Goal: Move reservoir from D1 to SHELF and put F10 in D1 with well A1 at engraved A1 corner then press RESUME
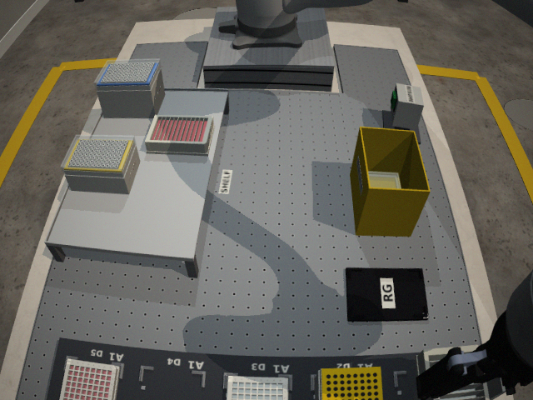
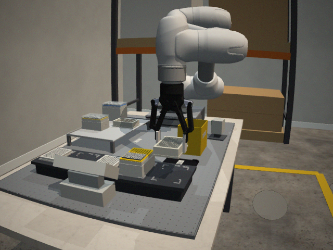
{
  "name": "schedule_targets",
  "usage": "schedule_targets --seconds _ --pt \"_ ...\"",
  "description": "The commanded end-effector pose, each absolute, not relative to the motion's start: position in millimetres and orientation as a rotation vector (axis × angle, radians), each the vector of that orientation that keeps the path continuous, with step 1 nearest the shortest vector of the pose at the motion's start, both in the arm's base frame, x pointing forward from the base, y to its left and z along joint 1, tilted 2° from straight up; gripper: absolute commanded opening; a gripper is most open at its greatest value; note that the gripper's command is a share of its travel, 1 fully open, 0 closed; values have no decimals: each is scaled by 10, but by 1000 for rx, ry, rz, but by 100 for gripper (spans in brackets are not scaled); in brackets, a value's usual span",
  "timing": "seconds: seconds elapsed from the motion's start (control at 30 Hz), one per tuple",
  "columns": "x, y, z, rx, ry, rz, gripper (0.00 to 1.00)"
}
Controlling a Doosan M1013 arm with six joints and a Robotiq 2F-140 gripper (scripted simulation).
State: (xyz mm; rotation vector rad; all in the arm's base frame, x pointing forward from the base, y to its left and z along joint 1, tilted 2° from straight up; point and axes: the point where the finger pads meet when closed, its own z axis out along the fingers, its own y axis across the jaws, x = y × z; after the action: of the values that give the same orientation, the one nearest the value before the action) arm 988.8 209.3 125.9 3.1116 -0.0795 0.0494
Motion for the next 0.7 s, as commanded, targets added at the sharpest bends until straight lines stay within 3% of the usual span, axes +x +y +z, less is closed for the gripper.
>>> schedule_targets --seconds 0.0,0.67 --pt "9886 2095 1303 3112 -79 49 0" --pt "9877 2103 1603 3112 -79 49 0"
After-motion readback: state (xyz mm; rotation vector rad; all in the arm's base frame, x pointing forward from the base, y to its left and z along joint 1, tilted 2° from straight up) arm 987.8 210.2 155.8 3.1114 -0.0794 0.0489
